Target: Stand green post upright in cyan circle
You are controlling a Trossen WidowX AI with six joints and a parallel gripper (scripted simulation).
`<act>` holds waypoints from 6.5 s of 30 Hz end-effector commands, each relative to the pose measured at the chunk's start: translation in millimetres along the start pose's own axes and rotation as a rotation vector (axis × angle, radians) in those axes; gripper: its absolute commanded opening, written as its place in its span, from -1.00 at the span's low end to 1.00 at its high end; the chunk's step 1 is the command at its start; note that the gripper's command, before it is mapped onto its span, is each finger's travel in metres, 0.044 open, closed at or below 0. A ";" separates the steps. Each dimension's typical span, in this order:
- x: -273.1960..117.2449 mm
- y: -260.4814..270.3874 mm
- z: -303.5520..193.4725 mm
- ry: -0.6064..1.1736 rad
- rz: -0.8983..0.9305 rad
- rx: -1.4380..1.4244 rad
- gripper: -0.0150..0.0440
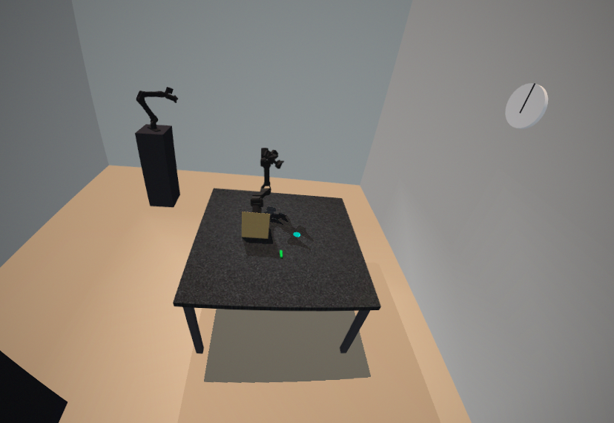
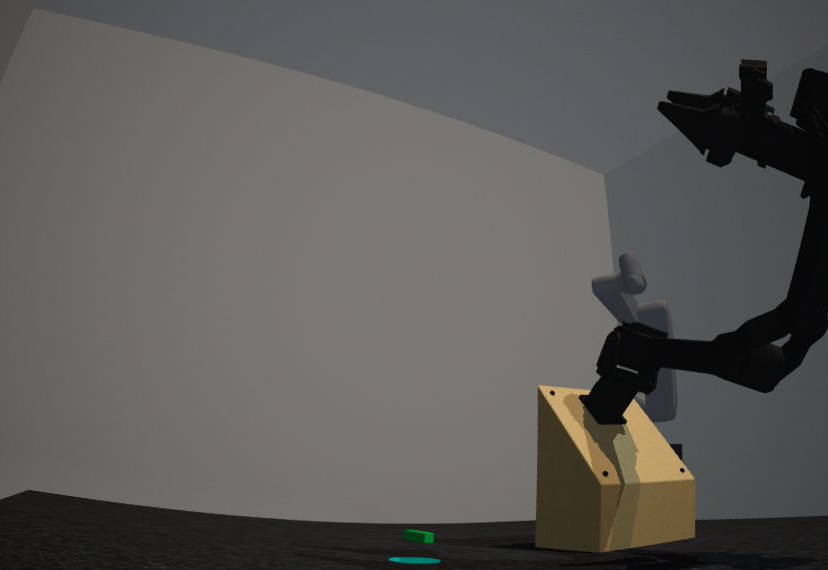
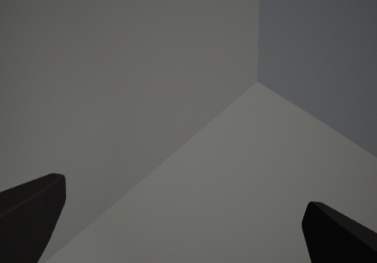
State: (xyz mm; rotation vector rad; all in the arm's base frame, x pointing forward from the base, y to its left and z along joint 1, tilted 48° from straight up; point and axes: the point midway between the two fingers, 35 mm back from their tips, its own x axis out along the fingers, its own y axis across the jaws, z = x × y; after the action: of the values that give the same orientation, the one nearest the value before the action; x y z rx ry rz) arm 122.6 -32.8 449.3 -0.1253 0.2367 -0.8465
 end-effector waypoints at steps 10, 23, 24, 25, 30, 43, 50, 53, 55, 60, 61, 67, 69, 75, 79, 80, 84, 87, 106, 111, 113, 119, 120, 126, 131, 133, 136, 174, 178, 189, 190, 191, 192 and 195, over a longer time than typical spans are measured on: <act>44.9 -61.0 -15.2 0.107 0.109 0.245 0.30; 154.4 -123.4 -83.3 0.388 0.271 0.633 0.30; 163.5 -125.6 -90.2 0.414 0.280 0.658 0.30; 172.5 -127.3 -97.4 0.440 0.289 0.682 0.30; 216.5 -129.2 -137.1 0.580 0.325 0.796 0.30; 307.0 -85.8 -263.8 0.998 0.366 1.019 0.30; 330.9 -40.5 -341.3 1.249 0.348 1.088 0.30; 334.1 -18.4 -375.4 1.361 0.330 1.105 0.30; 333.8 -3.2 -398.3 1.436 0.315 1.113 0.30; 323.9 35.2 -455.0 1.625 0.264 1.115 0.30; 320.3 42.8 -466.2 1.663 0.252 1.112 0.30; 288.2 85.5 -531.5 1.889 0.160 1.077 0.30; 273.6 98.2 -552.1 1.963 0.123 1.057 0.30; 232.6 123.1 -597.1 2.129 0.025 0.994 0.30; 229.3 124.6 -600.2 2.141 0.018 0.989 0.30; 228.8 126.3 -601.6 2.140 0.017 0.989 0.30; 214.7 159.4 -630.6 2.137 0.016 0.990 0.30; 196.6 186.0 -655.3 2.141 0.019 0.991 0.30; 178.4 204.5 -674.0 2.148 0.024 0.991 -0.42; 184.8 198.7 -667.9 2.145 0.022 0.992 -0.42; 188.3 195.1 -664.4 2.144 0.021 0.992 -0.42; 198.2 183.9 -653.4 2.140 0.019 0.991 -0.42; 199.8 182.0 -651.5 2.140 0.018 0.991 -0.42; 208.5 169.7 -640.0 2.138 0.017 0.991 -0.42; 215.0 158.9 -630.2 2.137 0.016 0.990 -0.42; 217.4 154.4 -626.1 2.137 0.016 0.990 -0.42; 220.7 147.5 -620.0 2.138 0.016 0.990 -0.42; 241.3 161.4 -543.2 2.069 0.185 0.876 -0.42; 241.6 167.7 -534.1 2.058 0.213 0.858 -0.42; 240.0 185.3 -508.6 2.029 0.291 0.809 -0.42; 239.7 187.0 -506.3 2.026 0.298 0.805 -0.42; 239.4 188.6 -504.0 2.023 0.305 0.800 -0.42; 239.0 190.2 -501.6 2.021 0.312 0.796 -0.42; 237.8 195.1 -494.7 2.013 0.334 0.782 -0.42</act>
State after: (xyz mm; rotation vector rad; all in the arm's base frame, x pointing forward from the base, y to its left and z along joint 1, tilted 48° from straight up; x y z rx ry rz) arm 283.9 -97.1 -113.5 1.5649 1.6970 -0.4138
